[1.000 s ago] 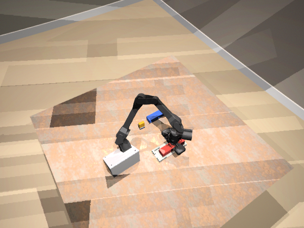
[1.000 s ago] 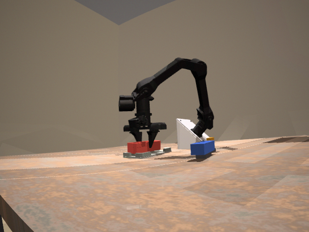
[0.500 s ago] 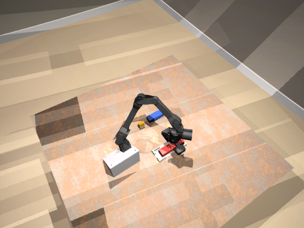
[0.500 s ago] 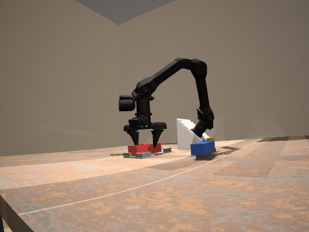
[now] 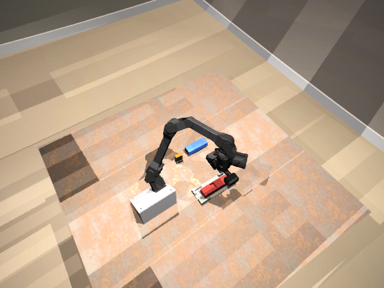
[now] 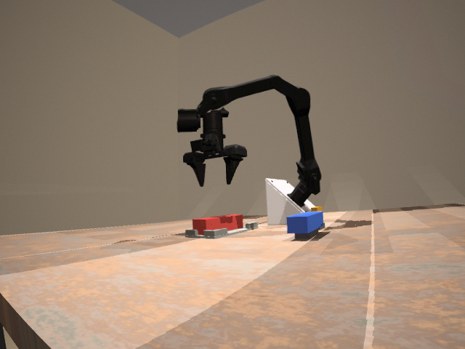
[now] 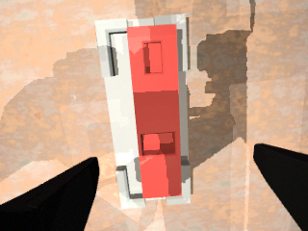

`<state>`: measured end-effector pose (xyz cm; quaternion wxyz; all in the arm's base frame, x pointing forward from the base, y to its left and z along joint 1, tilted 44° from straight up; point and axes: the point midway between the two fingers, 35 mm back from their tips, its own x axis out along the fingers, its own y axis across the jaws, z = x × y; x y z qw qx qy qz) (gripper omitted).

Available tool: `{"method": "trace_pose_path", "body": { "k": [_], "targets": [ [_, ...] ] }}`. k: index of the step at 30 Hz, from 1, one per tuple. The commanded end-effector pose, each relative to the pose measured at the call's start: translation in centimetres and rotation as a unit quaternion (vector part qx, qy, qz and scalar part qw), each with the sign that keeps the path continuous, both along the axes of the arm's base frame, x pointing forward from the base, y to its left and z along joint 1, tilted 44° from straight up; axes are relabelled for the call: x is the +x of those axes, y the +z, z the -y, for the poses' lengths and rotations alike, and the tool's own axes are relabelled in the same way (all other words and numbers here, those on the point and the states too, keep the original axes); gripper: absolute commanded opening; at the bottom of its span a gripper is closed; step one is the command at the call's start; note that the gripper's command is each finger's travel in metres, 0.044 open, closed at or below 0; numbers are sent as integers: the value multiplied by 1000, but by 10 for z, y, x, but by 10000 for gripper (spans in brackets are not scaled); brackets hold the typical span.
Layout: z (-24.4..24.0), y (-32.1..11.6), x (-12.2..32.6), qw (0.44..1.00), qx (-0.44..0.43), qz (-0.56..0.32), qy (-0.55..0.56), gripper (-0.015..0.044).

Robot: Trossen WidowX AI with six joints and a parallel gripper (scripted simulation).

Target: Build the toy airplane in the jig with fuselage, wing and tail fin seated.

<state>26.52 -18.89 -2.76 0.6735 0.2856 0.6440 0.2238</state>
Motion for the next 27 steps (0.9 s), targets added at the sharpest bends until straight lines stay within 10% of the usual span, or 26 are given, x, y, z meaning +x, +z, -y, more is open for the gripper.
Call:
{"method": "trace_pose_path", "body": {
  "k": [1, 17, 27],
  "targets": [
    [-6, 7, 7, 1000, 0, -8, -2, 440],
    [-193, 171, 61, 1000, 7, -7, -2, 440],
    [-216, 162, 61, 1000, 9, -7, -1, 440]
  ]
}}
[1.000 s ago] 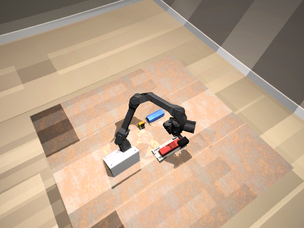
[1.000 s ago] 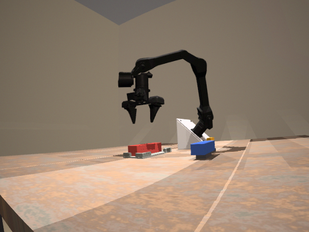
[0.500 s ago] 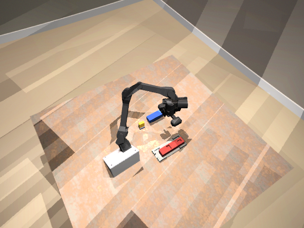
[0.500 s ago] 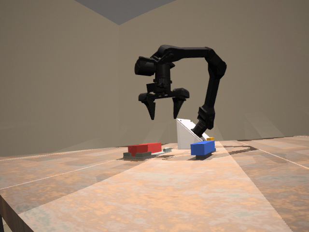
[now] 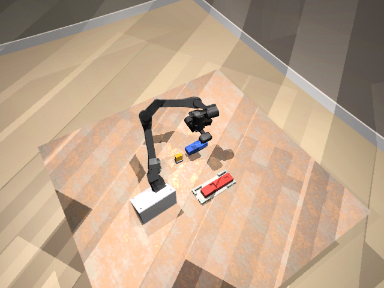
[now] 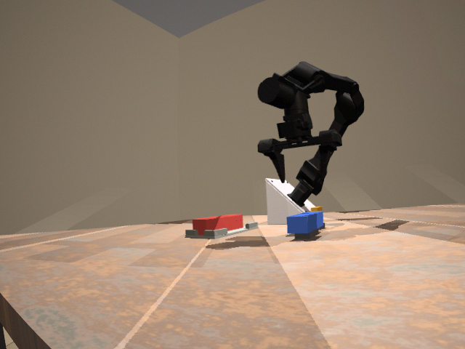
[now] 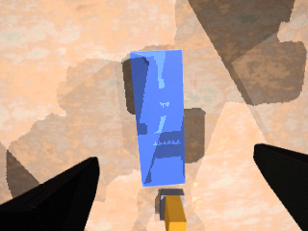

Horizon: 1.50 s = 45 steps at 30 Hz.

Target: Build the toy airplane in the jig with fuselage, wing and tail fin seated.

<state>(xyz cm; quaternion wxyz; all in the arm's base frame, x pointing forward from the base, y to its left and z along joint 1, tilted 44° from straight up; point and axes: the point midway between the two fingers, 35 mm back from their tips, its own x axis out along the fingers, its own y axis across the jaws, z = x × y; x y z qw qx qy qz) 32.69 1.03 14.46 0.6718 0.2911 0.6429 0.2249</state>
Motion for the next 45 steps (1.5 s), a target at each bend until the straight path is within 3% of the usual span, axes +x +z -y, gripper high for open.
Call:
{"method": "trace_pose_path", "body": {
  "k": [1, 42, 45],
  "targets": [
    [-25, -19, 0, 1000, 5, -5, 2, 440],
    [-71, -67, 3, 1000, 6, -5, 2, 440],
    [-71, -67, 3, 1000, 6, -5, 2, 361]
  ]
}}
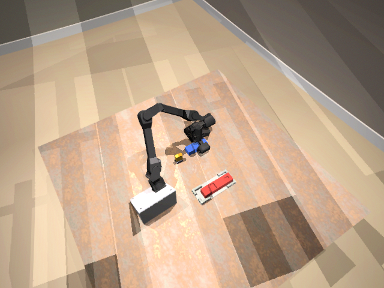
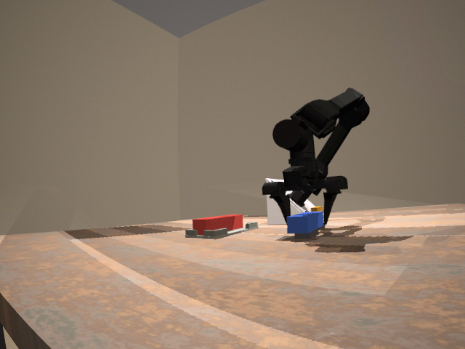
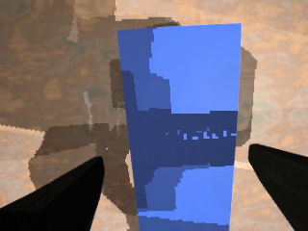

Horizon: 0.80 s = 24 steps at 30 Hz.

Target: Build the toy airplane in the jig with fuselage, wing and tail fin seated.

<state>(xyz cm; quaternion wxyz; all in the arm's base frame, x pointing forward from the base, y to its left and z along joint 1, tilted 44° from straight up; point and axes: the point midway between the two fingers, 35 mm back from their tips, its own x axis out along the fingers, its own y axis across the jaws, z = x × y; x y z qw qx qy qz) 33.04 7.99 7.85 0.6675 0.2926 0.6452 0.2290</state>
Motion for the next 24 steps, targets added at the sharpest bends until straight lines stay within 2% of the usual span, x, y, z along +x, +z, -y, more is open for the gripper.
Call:
{"method": "trace_pose_path", "body": {
  "k": [1, 7, 14, 19, 24],
  "targets": [
    [-2, -1, 0, 1000, 2, -1, -1, 335],
    [-2, -1, 0, 1000, 2, -1, -1, 178],
    [-2, -1, 0, 1000, 2, -1, -1, 131],
    [3, 3, 0, 1000, 1, -1, 1, 0],
    [13, 13, 1, 1000, -1, 0, 3, 0]
  ]
}}
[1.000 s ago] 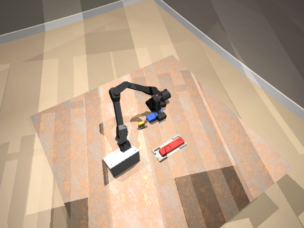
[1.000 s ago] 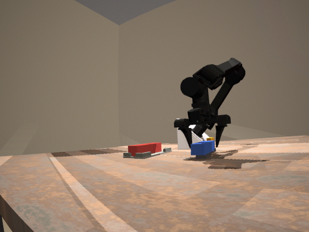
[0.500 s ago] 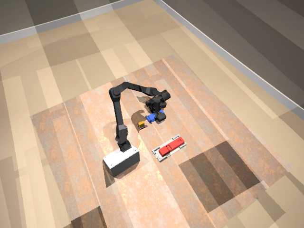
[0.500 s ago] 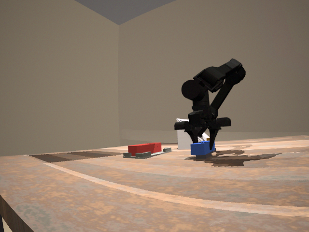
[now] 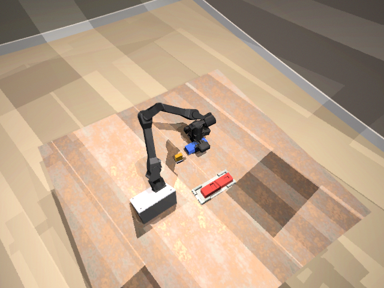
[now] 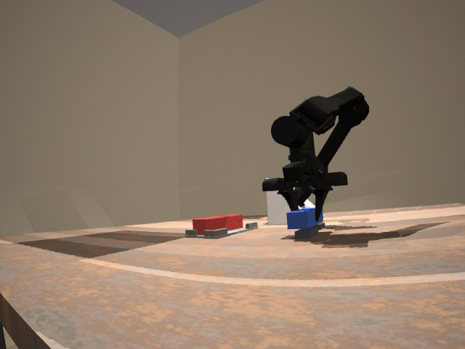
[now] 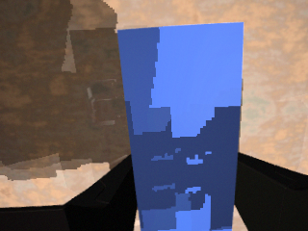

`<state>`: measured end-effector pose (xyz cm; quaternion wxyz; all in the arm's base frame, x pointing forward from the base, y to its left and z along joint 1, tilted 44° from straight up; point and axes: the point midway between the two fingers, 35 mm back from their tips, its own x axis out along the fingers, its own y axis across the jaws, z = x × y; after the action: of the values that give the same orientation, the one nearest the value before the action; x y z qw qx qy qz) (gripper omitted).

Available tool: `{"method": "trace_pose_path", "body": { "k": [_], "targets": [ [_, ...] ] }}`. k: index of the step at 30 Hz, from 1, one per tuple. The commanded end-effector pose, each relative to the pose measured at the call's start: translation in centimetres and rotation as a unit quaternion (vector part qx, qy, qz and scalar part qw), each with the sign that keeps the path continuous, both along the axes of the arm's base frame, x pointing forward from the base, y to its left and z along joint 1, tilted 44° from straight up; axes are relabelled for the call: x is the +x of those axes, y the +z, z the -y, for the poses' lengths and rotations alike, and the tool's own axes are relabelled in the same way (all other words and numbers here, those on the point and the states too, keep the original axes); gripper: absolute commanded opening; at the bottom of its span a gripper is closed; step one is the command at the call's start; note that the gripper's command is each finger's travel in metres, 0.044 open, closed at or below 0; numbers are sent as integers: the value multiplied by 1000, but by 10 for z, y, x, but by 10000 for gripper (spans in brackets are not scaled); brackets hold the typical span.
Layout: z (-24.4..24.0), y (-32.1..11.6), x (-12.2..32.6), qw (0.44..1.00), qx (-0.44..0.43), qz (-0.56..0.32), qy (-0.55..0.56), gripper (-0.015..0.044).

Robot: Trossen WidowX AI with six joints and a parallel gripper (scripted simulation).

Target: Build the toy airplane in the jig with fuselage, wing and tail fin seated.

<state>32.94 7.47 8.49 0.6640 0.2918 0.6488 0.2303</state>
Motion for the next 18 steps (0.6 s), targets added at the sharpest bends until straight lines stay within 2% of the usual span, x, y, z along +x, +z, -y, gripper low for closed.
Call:
{"method": "trace_pose_path", "body": {
  "k": [1, 18],
  "targets": [
    [10, 9, 2, 1000, -2, 4, 0, 0],
    [48, 47, 2, 1000, -4, 3, -2, 0]
  ]
}}
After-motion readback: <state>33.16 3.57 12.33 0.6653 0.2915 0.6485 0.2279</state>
